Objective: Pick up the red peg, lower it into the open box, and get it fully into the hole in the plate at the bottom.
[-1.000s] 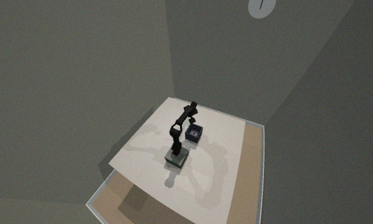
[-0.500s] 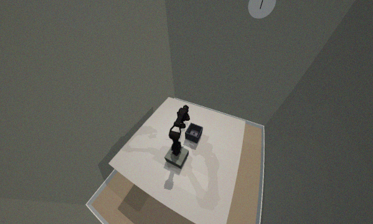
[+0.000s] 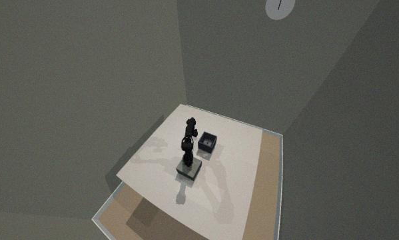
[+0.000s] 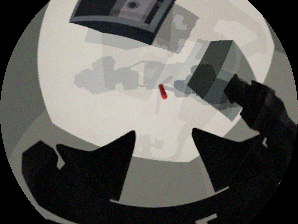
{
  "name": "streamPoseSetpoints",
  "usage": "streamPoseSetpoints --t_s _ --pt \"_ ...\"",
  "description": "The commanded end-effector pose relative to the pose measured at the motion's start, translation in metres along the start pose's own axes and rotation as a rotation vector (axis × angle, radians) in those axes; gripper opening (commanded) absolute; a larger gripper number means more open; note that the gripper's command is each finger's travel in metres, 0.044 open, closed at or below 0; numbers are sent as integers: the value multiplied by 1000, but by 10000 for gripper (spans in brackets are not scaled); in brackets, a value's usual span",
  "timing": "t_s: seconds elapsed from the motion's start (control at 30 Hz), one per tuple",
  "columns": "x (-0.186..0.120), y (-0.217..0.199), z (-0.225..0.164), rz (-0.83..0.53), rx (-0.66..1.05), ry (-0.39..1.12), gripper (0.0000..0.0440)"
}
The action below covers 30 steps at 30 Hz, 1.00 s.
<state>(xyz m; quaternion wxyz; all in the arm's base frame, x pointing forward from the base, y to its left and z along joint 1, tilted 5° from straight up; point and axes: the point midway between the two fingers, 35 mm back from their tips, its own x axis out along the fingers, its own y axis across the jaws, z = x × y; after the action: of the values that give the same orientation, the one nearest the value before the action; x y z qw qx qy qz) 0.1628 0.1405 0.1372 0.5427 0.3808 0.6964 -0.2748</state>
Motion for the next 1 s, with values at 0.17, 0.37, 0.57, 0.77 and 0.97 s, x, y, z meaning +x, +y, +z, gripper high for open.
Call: streamPoseSetpoints --t_s 0.17,0.37,0.57,0.77,0.97 --pt "27 -29 -8 -130 150 -35 347" --pt "43 -39 -7 -179 201 -84 348" --pt "58 -44 -4 -207 217 -133 359" --pt "75 -46 3 -219 218 -177 374" --pt "94 -43 11 -214 213 -210 376"
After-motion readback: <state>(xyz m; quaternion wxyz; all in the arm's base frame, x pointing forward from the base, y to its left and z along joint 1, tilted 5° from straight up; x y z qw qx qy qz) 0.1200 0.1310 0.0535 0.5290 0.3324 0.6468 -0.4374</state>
